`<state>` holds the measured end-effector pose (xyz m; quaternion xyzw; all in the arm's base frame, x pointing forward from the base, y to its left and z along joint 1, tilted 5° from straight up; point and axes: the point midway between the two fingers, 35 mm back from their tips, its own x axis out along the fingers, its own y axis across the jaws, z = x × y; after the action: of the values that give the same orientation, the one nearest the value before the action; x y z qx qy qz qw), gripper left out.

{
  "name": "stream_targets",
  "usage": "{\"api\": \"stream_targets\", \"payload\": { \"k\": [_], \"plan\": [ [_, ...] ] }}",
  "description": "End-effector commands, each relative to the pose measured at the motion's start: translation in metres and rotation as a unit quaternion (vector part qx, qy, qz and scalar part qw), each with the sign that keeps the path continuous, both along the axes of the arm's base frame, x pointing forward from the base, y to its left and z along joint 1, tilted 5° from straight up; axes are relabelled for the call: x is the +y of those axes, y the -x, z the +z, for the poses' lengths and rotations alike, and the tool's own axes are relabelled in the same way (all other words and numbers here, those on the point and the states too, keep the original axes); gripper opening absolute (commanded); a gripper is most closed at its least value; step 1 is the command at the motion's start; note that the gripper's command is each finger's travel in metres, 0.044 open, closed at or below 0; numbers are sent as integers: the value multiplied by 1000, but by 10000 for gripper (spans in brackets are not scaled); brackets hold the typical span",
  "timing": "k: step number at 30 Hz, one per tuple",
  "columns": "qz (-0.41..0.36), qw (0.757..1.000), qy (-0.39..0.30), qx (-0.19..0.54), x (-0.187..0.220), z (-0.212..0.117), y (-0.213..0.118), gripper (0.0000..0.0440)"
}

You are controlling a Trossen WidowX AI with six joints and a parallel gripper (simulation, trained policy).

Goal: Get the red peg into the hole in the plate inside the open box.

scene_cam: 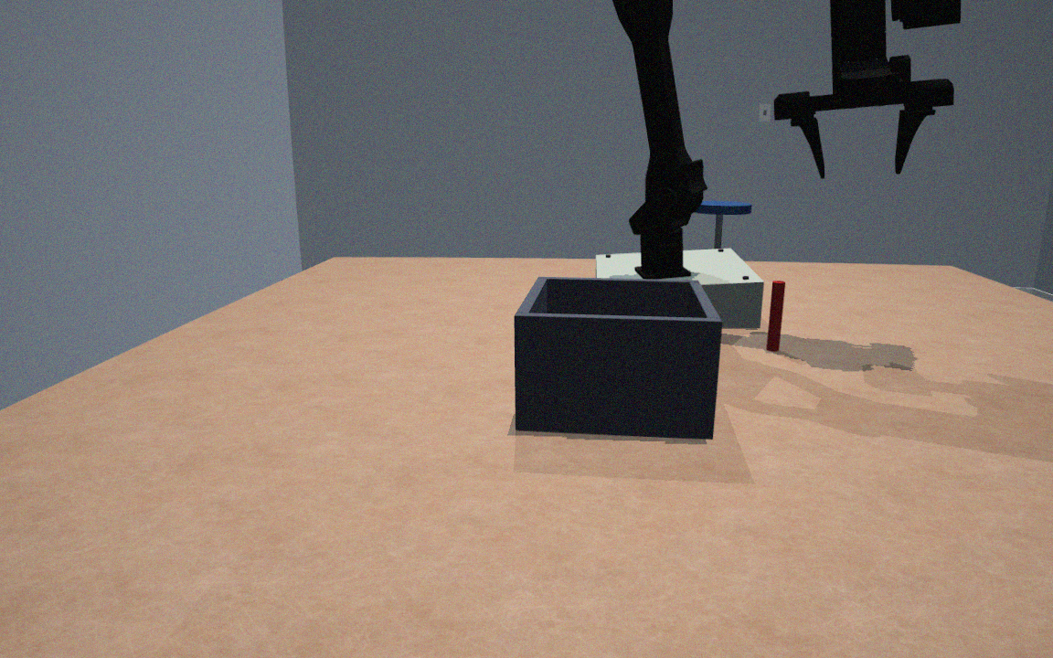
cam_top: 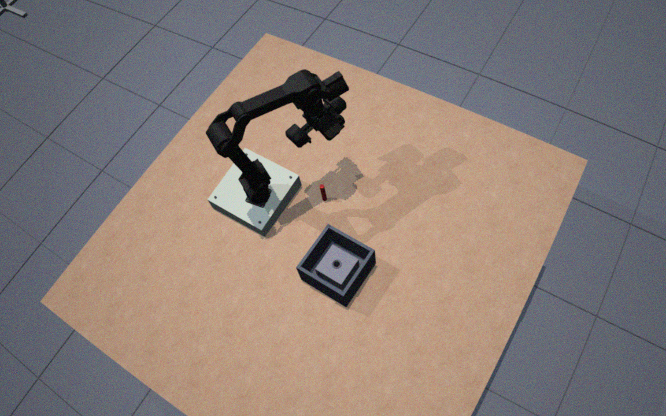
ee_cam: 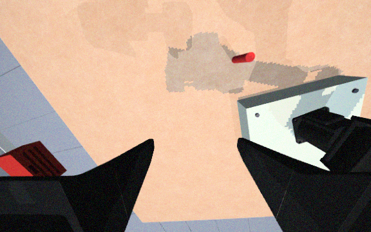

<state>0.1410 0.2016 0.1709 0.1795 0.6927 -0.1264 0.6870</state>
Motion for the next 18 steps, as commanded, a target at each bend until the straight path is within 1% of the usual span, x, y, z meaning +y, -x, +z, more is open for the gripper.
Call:
{"api": "stream_targets", "payload": {
  "k": [1, 10, 18],
  "plan": [
    [-26, 999, 19, 2, -21, -8, -8, 394],
    [-112, 992, 62, 9, -67, -32, -25, 400],
    [-175, 980, 93, 17, -95, -57, -32, 406]
  ]
}}
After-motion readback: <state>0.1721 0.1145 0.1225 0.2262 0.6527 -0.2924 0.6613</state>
